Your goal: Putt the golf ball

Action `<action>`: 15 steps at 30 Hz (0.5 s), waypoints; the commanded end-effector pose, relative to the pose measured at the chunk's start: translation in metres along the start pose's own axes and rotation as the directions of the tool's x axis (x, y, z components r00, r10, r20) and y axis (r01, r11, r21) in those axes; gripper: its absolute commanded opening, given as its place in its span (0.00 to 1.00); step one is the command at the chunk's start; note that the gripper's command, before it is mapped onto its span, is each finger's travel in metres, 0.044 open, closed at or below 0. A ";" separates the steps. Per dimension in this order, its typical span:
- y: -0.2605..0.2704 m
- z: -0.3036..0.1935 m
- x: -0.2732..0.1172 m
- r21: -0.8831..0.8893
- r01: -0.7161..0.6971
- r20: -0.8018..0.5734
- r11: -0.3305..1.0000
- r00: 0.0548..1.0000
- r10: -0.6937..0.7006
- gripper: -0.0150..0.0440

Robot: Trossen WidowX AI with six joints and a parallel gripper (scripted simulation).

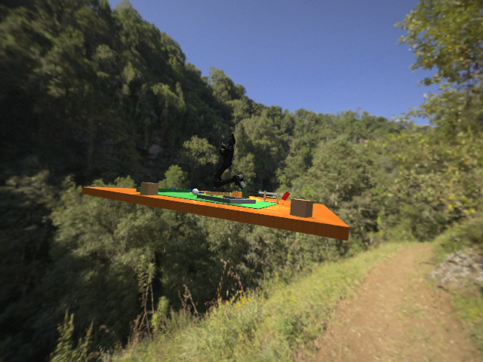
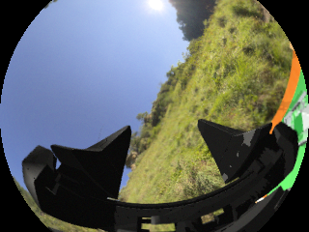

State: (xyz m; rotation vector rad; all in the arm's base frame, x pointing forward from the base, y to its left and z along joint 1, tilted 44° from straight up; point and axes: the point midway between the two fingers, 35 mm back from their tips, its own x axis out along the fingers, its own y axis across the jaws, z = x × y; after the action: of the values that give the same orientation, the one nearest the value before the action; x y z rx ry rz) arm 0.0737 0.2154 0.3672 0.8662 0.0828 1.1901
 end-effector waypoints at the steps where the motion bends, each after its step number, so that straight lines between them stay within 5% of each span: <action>1: -0.001 -0.002 0.001 -0.011 0.008 -0.007 1.000 1.000 -0.008 0.98; 8: -0.067 -0.062 0.041 -0.434 0.204 -0.237 0.877 0.914 -0.329 1.00; 15: -0.156 -0.120 0.048 -0.784 0.129 -0.403 0.607 0.638 -0.656 1.00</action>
State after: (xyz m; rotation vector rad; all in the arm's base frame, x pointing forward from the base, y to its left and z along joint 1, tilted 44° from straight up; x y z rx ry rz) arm 0.1326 0.2970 0.2540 -0.0119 0.2805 0.9518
